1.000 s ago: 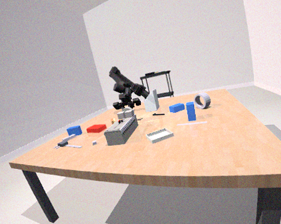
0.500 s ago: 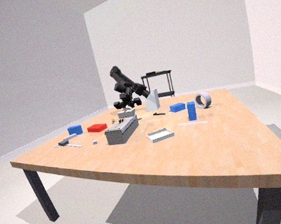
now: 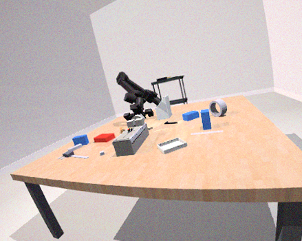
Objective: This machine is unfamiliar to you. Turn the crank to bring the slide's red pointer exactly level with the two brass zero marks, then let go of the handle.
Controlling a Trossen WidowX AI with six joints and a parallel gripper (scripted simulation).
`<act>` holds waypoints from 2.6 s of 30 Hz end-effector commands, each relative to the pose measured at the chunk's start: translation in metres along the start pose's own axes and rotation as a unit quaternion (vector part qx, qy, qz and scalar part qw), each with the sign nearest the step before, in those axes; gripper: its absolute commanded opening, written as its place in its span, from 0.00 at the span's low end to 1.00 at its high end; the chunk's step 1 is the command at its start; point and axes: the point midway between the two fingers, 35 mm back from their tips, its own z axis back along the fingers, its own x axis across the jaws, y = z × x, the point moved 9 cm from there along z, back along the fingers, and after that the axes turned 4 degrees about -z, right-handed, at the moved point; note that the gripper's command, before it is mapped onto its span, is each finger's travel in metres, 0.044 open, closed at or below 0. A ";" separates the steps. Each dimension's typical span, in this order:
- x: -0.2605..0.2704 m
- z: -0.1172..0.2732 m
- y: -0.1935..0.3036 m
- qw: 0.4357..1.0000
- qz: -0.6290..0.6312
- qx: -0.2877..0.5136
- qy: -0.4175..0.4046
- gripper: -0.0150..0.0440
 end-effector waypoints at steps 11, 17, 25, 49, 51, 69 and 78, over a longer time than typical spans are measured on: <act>0.020 -0.011 0.012 1.000 0.002 0.003 -0.002 0.25; 0.028 -0.011 0.013 1.000 0.002 0.003 -0.002 0.25; 0.035 -0.010 0.012 1.000 0.001 0.003 -0.003 0.25; 0.044 -0.006 0.011 1.000 0.001 0.003 -0.003 0.25; 0.045 -0.006 0.010 1.000 0.001 0.003 -0.003 0.25; 0.052 0.000 0.005 1.000 0.001 0.002 -0.003 0.25; 0.056 0.006 -0.001 1.000 0.000 0.002 -0.003 0.25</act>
